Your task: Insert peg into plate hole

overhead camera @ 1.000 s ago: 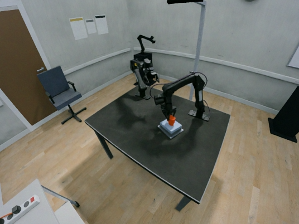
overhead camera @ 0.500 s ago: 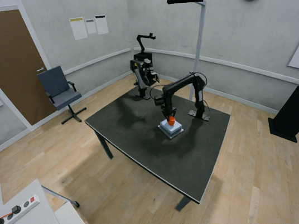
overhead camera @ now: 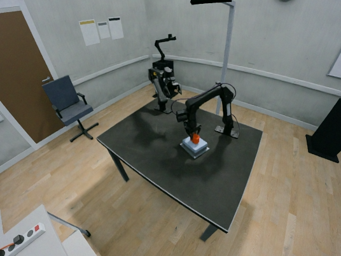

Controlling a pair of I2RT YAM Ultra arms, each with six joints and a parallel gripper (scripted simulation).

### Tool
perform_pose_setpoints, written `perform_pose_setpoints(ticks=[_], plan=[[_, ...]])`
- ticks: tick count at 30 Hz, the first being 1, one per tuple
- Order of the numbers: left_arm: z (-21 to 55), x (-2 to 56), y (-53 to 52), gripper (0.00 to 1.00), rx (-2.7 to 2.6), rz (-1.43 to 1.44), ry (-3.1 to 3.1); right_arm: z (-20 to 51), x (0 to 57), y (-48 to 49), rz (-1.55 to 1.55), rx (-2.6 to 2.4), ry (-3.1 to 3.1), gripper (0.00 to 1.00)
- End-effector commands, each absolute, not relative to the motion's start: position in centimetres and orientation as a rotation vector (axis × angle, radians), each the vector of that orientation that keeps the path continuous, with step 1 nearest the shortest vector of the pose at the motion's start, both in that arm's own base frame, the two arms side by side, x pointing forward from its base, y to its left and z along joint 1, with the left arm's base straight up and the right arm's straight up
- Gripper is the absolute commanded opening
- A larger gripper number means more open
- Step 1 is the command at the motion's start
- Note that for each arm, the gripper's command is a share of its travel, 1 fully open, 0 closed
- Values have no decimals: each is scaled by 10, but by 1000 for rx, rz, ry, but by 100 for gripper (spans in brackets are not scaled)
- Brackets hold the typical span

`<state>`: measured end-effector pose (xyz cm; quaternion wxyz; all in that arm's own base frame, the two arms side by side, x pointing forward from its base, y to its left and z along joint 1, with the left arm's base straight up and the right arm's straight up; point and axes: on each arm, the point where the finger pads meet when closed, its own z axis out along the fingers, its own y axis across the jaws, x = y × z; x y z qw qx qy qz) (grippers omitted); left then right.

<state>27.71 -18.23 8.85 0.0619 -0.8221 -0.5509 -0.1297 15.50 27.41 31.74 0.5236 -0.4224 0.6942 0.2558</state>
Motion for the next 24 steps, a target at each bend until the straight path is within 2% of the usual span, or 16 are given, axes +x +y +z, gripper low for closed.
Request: perform_pose_setpoints(ticks=[1, 11, 14, 17, 24], plan=[[92, 283, -182, 40, -2499, -415, -1691, 318, 153, 269, 611, -1002, 1667, 100], [88, 280, -184, 40, -2480, -398, -1684, 318, 153, 269, 611, -1002, 1667, 100], [96, 280, -187, 72, -2488, -400, -1698, 318, 153, 269, 611, -1002, 1667, 100], [128, 276, -192, 72, -2531, -422, -1737, 318, 153, 269, 611, -1002, 1667, 100], [118, 274, -200, 72, -2476, -377, -1675, 318, 153, 269, 611, -1002, 1667, 100]])
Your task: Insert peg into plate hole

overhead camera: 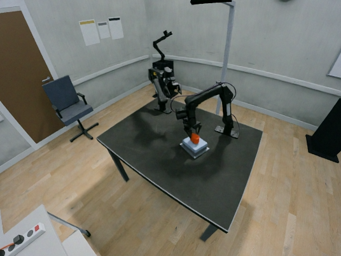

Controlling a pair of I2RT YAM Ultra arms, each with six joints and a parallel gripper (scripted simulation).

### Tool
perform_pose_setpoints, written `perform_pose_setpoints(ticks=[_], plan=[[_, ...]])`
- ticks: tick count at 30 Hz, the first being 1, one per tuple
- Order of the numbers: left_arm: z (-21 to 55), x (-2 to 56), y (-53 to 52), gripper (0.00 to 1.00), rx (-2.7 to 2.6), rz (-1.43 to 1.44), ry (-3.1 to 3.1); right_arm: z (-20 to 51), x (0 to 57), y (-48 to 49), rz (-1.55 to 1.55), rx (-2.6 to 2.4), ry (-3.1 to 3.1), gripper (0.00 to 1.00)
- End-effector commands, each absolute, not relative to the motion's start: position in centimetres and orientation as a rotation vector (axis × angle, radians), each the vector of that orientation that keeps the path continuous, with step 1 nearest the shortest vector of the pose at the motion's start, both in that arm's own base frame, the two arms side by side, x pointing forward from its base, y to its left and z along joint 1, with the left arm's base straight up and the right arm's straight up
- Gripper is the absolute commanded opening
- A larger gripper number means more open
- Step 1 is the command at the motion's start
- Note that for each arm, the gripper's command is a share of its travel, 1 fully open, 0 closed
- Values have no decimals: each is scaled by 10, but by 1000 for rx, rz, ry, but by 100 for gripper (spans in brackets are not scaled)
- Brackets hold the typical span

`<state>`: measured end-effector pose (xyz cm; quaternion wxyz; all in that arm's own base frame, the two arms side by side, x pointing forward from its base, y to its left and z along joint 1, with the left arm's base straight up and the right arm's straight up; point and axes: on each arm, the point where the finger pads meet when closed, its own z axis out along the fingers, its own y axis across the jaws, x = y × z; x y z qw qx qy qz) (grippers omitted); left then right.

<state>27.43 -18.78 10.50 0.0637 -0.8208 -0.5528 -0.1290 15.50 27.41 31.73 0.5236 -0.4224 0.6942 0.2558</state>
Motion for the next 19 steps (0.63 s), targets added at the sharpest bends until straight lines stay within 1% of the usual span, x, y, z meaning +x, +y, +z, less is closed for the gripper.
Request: perform_pose_setpoints(ticks=[1, 8, 19], plan=[[123, 274, -200, 72, -2475, -377, -1674, 318, 153, 269, 611, -1002, 1667, 100], [139, 275, -191, 72, -2502, -428, -1708, 318, 153, 269, 611, -1002, 1667, 100], [139, 275, -191, 72, -2502, -425, -1709, 318, 153, 269, 611, -1002, 1667, 100]])
